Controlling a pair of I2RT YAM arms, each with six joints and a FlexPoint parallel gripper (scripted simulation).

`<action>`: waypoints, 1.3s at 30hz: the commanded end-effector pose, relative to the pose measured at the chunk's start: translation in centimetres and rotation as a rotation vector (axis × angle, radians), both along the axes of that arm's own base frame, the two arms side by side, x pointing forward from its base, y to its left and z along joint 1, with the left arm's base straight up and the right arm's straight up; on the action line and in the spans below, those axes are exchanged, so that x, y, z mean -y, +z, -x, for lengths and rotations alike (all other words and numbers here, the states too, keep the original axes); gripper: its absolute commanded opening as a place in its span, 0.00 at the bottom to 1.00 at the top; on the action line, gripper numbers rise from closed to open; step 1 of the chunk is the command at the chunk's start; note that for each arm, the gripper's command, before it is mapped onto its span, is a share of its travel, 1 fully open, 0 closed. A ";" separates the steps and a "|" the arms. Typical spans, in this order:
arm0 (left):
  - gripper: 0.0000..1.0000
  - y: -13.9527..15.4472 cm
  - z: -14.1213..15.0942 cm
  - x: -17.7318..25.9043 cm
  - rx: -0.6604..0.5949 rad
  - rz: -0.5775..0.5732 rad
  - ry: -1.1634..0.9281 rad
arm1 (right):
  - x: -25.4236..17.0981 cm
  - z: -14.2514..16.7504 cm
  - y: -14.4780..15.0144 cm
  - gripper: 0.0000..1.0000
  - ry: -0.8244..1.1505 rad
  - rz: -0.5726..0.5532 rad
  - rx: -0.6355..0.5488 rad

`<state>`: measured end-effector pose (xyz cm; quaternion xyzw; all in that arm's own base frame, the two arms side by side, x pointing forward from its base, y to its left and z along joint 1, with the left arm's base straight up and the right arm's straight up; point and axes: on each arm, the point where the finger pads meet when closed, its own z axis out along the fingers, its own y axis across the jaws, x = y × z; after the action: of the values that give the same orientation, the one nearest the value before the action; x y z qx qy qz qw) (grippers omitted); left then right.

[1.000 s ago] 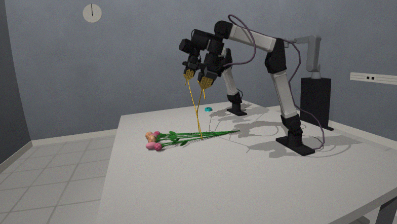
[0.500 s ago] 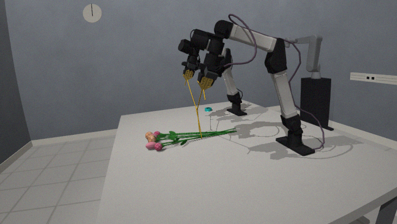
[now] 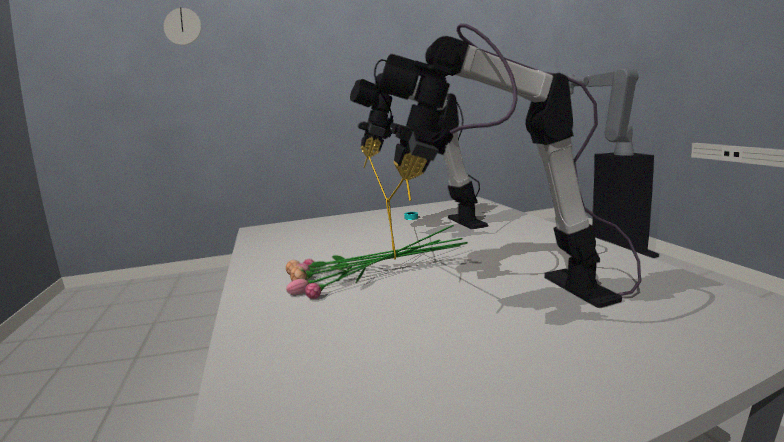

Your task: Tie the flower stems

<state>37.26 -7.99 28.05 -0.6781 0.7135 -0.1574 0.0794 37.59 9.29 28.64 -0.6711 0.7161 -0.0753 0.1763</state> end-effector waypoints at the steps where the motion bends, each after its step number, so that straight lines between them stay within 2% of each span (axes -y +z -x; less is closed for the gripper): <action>1: 0.00 1.9 0.6 -1.9 0.060 -0.002 -0.011 | 1.7 0.4 1.5 0.00 0.012 -0.005 0.056; 19: 0.00 1.9 -0.3 -9.6 0.079 0.001 -0.014 | 9.4 1.7 1.4 0.00 0.015 -0.003 0.038; 39: 0.00 1.2 -1.1 -17.1 0.105 -0.013 -0.003 | 17.0 1.3 0.8 0.00 0.010 0.003 0.064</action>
<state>37.84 7.41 28.17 -0.6759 0.7068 -0.1886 0.0896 36.44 -6.07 29.20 -0.6673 0.7105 -0.0830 0.2074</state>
